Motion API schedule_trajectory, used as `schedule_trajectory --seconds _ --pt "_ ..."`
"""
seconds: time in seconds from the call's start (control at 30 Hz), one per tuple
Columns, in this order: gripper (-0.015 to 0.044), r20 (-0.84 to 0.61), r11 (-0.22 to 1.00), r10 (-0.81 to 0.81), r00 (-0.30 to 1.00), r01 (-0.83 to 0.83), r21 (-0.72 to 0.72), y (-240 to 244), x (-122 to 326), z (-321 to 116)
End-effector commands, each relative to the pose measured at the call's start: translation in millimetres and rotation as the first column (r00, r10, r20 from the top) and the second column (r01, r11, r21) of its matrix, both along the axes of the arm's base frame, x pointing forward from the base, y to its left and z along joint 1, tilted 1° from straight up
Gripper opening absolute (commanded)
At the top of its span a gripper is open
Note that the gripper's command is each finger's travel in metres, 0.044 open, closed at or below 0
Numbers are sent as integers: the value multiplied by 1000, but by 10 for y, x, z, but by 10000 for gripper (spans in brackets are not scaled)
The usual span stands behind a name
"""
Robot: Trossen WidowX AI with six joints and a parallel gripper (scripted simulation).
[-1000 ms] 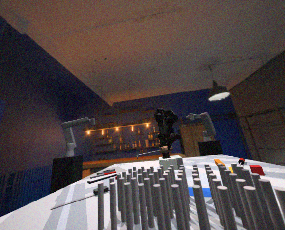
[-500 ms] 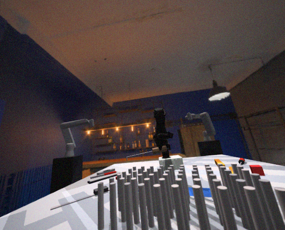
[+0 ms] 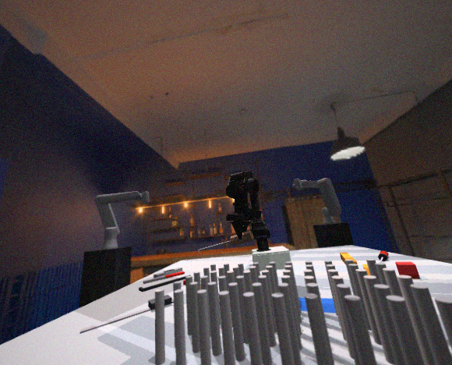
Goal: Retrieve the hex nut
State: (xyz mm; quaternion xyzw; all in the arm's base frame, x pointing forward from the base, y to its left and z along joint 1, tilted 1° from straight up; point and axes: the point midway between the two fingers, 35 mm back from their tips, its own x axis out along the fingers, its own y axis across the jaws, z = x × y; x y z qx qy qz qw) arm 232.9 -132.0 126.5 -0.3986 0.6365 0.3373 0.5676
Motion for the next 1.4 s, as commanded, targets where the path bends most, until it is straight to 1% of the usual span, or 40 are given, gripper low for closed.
schedule_trajectory --seconds 0.0,0.3,0.43,0.6,0.8,1.0,1.2,1.37 --pt "0 19 994 -105 994 104 10 -110 -12 35" --pt "0 43 926 -376 926 374 47 -389 -124 68" --pt "0 50 872 -489 871 486 64 -511 -186 83" --pt "0 49 776 -630 775 625 88 -662 -279 84" --pt "0 42 630 -776 630 768 116 -838 -403 88" --pt "0 32 457 -889 458 877 145 -1014 -536 106" --pt "0 16 265 -964 267 949 171 -1183 -685 124" --pt "0 -3 96 -995 99 977 190 -1317 -822 140"
